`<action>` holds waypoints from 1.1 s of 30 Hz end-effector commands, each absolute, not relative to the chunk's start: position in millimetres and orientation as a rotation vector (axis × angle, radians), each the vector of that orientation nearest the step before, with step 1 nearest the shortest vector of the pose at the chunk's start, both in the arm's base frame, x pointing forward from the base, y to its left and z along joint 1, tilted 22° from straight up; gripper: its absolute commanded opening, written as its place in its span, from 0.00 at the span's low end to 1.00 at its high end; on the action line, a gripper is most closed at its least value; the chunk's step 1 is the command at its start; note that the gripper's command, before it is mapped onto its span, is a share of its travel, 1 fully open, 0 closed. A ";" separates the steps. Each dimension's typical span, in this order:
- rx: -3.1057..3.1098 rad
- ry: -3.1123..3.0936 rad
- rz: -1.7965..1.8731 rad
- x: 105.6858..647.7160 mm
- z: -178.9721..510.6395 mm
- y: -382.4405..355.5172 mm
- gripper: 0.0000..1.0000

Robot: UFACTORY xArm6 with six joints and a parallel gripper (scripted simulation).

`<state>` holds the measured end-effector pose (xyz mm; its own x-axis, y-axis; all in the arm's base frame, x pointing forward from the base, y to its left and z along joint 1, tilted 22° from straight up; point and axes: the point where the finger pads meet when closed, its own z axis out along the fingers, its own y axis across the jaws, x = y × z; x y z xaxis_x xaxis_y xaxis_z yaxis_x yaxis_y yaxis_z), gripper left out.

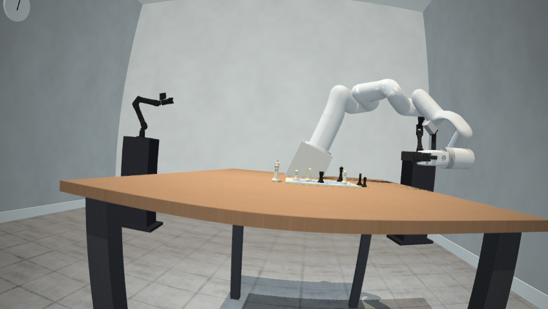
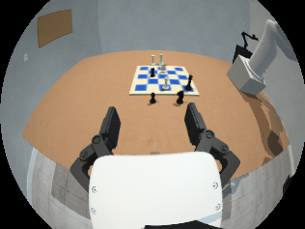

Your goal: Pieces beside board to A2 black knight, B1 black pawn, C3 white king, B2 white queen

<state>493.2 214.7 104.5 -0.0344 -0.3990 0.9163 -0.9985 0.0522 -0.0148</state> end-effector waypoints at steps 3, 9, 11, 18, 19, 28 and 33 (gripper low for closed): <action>1.461 -1.553 0.972 491.1 148.6 199.1 1.00; 1.461 -1.553 0.972 490.4 159.7 194.9 1.00; 1.461 -1.553 0.972 490.4 159.7 194.9 1.00; 1.469 -1.596 0.923 488.9 150.8 189.3 1.00; 1.474 -1.624 0.892 487.5 146.4 185.5 1.00; 1.452 -1.924 0.589 465.4 112.0 159.5 1.00; 1.420 -2.018 0.500 457.7 105.0 155.1 1.00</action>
<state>464.7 163.0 113.4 -0.1686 -0.6324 0.7560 -0.9513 0.3053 0.0432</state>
